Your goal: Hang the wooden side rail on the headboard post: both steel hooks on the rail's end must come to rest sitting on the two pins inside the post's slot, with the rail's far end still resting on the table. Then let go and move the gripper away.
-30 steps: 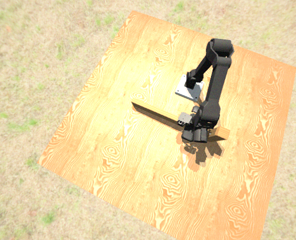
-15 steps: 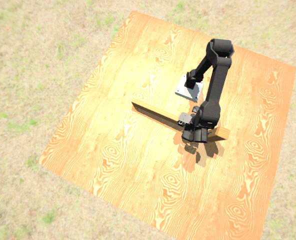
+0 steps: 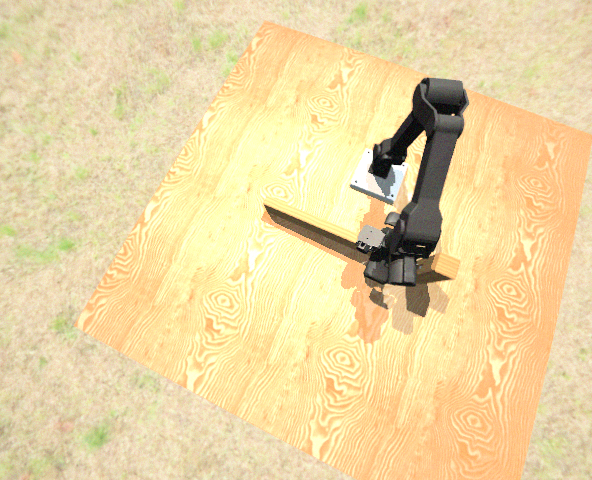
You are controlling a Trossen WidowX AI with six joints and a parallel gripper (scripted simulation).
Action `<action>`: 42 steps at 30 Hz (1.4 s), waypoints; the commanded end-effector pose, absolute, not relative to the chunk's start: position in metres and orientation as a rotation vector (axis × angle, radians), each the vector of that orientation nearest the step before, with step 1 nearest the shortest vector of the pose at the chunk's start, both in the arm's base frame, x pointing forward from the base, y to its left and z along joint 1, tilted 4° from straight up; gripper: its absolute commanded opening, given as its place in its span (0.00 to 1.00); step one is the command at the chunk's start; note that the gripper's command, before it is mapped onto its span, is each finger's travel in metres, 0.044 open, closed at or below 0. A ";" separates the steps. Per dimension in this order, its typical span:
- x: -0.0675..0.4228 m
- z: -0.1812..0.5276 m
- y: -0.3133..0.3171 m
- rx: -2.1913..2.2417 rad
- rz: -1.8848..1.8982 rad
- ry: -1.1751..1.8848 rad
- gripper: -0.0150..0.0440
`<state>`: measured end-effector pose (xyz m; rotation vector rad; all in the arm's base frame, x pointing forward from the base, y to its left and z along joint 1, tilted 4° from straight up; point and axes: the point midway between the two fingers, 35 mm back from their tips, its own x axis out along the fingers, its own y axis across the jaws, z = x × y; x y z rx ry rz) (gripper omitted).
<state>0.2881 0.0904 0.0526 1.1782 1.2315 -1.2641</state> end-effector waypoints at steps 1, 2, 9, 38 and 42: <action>0.290 0.055 0.092 1.189 -1.261 1.227 0.25; 0.290 0.056 0.092 1.189 -1.261 1.227 0.25; 0.290 0.055 0.093 1.189 -1.260 1.227 0.25; 0.290 0.055 0.096 1.189 -1.260 1.228 0.25; 0.290 0.055 0.097 1.189 -1.260 1.228 0.25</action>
